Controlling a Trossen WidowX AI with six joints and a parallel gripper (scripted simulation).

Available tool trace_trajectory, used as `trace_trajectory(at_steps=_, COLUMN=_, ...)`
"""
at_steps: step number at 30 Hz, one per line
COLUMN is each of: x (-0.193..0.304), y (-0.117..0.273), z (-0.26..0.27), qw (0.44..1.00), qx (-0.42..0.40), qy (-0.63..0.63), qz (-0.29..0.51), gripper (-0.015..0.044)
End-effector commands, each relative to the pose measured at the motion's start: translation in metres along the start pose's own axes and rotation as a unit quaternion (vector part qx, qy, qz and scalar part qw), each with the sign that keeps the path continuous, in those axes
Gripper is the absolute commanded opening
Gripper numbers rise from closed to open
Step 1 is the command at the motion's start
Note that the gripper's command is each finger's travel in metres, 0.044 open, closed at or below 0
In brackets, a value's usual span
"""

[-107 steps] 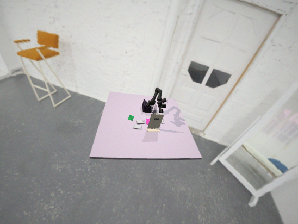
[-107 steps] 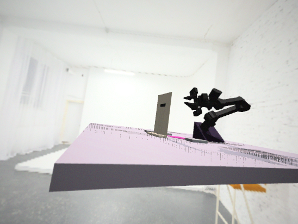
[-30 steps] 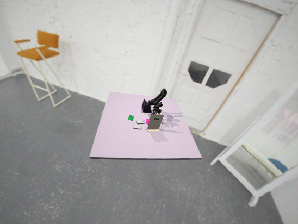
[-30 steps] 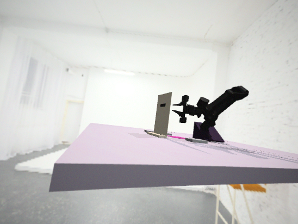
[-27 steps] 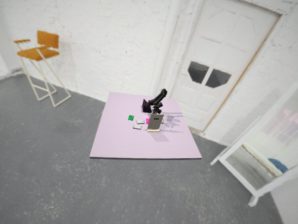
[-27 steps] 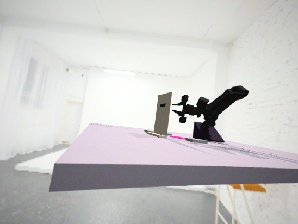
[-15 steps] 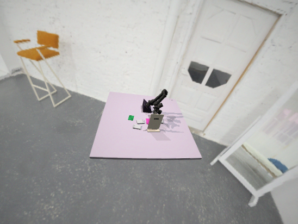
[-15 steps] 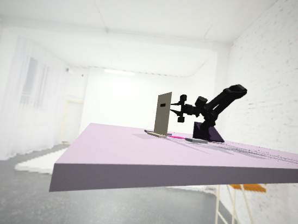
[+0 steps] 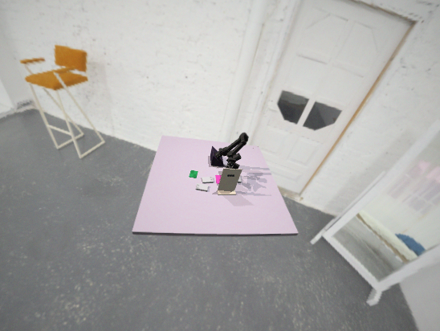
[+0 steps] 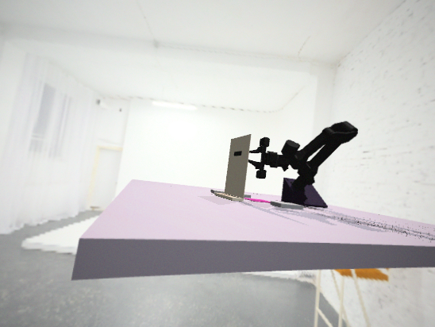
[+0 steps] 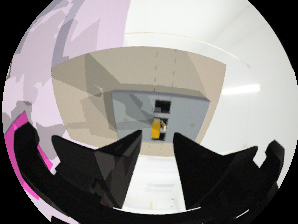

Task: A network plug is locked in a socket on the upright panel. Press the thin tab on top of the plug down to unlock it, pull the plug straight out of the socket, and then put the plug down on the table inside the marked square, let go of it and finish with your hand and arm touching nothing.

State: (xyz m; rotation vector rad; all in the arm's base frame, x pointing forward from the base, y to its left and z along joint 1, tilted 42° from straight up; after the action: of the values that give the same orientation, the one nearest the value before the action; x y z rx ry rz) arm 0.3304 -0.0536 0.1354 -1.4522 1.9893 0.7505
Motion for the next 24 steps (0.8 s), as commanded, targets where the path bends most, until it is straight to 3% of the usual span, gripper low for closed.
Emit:
trace_trajectory(at_steps=1, x=0.0, y=-0.005, z=0.0, qw=1.0, qx=0.002, qy=0.003, qz=0.002, gripper=0.0156)
trace_trajectory(at_steps=13, x=-0.002, y=-0.018, z=0.002, qw=1.0, qx=0.002, qy=0.003, qz=0.002, gripper=0.0156)
trace_trajectory(at_steps=24, x=-0.002, y=-0.018, z=0.002, qw=1.0, qx=0.002, qy=0.003, qz=0.002, gripper=0.0083)
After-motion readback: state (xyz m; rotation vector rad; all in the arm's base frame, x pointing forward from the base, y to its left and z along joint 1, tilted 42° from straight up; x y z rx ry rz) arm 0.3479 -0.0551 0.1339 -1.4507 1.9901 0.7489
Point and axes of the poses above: the point midway between the two fingers, 35 mm back from their tips, its own y axis back along the fingers, its own z axis across the jaws, x = y × z, the point moved 1 cm from there along y, back along the fingers, and after that the axes turned 4 degrees about -y, right-handed, at the moved point
